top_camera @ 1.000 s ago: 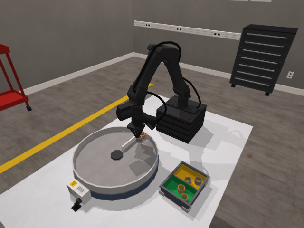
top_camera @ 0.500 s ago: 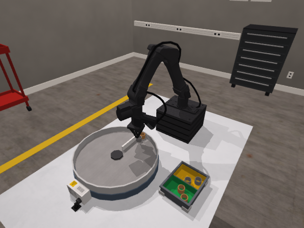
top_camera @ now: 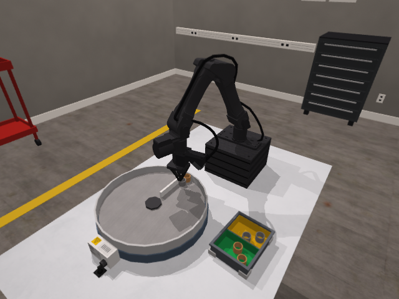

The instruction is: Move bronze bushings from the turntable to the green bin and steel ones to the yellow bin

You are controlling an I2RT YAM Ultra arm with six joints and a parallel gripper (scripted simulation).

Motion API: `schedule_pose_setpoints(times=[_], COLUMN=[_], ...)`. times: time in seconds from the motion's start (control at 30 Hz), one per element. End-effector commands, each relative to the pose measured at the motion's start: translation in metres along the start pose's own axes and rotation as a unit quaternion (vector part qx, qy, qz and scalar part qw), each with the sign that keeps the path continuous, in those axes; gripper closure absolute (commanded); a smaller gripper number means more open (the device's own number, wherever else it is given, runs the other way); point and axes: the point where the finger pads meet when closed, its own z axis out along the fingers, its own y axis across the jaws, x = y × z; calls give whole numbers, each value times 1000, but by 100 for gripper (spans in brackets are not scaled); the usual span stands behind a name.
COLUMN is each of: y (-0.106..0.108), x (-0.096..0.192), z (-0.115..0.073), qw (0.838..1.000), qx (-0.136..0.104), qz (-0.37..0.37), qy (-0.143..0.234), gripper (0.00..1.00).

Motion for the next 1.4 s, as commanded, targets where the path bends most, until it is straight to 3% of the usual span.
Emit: schedule_pose_setpoints(times=[0.0,0.47,0.63,1.37], y=[0,7,-2,-1], x=[-5,-8,-3,-3], z=[3,12,4,4], qw=[1000,1000,1000,1000], qx=[-4,-6,5,4], qz=[0,1,1,1], qy=[-9,-10,-4,-5], gripper=[88,88,88,88])
